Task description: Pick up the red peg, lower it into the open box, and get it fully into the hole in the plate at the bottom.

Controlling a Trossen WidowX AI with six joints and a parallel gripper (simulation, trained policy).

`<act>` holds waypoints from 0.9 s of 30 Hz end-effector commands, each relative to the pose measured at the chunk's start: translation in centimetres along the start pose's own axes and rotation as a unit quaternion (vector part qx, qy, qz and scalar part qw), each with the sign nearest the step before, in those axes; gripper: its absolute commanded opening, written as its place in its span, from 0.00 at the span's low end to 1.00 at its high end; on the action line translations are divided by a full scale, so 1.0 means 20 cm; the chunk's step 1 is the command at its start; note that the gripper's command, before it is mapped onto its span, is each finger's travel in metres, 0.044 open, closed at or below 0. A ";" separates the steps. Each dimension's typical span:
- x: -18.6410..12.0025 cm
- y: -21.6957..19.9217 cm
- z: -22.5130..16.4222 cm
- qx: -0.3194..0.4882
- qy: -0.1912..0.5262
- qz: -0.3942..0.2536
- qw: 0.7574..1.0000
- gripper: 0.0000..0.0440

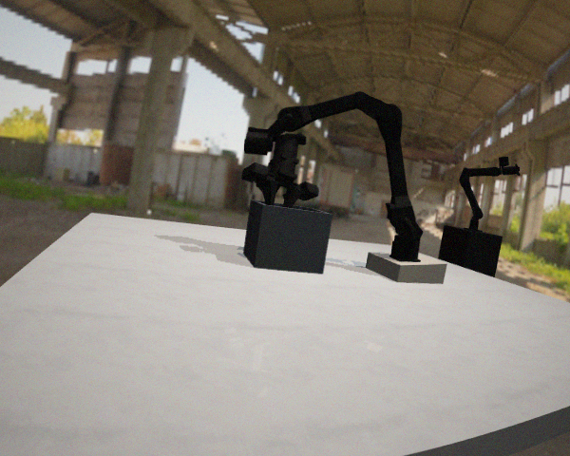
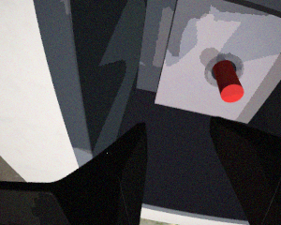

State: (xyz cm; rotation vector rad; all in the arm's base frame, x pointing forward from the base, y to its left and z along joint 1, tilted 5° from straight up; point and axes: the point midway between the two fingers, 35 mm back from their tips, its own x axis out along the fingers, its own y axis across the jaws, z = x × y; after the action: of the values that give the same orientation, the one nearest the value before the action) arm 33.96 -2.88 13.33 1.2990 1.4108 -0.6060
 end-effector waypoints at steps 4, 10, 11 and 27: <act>-0.11 0.06 -0.01 -0.009 0.008 0.036 0.999 0.27; -0.11 0.09 0.02 -0.021 0.021 0.049 0.998 0.27; -0.10 0.09 0.02 -0.022 0.024 0.051 0.998 0.26; -0.09 0.17 0.06 -0.057 0.057 0.082 0.993 0.26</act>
State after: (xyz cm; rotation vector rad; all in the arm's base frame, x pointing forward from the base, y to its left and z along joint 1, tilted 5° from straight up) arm 35.84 -3.76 15.18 1.3642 1.4236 -0.3947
